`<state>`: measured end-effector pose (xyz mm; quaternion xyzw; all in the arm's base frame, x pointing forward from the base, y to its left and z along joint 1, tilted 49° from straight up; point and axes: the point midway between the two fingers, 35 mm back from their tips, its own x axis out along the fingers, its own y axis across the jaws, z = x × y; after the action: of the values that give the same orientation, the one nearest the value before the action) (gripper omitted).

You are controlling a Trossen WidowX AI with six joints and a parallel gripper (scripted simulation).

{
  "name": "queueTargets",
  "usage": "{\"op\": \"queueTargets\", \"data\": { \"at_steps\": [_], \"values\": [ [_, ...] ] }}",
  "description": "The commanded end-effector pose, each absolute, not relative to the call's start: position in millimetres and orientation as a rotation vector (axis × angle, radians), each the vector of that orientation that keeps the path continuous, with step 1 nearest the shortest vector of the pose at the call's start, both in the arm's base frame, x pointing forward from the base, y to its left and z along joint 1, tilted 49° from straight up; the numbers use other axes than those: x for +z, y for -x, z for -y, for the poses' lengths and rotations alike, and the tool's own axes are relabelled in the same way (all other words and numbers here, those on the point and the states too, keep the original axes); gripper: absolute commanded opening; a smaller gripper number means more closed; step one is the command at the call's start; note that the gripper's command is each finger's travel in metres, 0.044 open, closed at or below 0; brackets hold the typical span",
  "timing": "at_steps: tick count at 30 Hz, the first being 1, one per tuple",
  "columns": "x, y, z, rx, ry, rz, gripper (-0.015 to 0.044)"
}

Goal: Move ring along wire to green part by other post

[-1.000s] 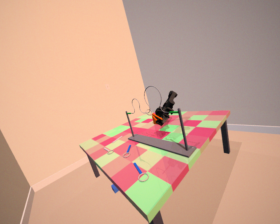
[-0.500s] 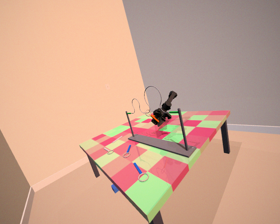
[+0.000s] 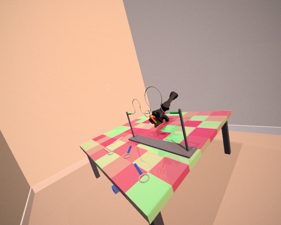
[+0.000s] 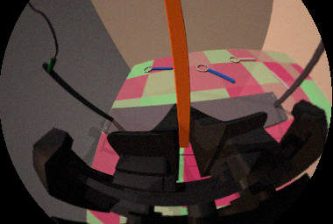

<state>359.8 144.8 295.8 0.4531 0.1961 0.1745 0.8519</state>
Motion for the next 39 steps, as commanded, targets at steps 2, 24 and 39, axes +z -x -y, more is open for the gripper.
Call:
{"op": "queueTargets", "data": {
  "at_steps": [2,24,39],
  "values": [
    [288.3,-359.2,-138.6,0.358,-0.916,-0.417,-0.0150],
    [263.4,-359.7,-118.2,0.335,-0.833,-0.428,-0.0150],
    [238.5,-360.1,-93.2,0.290,-0.661,-0.450,-0.0150]
  ]
}}
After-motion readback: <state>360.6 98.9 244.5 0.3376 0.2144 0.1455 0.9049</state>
